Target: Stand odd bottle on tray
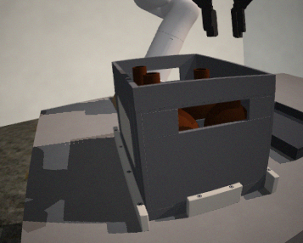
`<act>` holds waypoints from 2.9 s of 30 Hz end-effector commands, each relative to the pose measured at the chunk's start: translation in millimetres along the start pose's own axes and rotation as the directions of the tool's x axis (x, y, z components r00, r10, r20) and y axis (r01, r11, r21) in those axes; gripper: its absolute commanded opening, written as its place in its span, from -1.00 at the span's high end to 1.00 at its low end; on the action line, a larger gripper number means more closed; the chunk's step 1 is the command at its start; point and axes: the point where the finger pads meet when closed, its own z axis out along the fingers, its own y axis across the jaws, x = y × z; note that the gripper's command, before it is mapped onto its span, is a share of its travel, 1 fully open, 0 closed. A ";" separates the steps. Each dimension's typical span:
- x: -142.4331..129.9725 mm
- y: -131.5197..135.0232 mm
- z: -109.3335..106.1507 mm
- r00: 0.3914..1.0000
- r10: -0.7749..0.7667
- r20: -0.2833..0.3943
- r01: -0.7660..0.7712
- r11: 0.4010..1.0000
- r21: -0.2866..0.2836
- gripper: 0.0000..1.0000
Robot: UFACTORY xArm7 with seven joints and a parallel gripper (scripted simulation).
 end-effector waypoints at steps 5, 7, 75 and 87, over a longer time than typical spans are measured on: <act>0.1 -1.3 -2.0 1.000 -0.001 -0.003 0.001 1.000 0.002 -0.30; 0.1 -1.3 -2.0 1.000 -0.001 -0.003 0.001 1.000 0.002 -0.30; 0.9 -1.7 31.3 1.000 -0.001 -0.003 0.001 1.000 0.002 -0.30; 1.1 -1.8 40.5 1.000 -0.001 -0.003 0.001 1.000 0.002 -0.30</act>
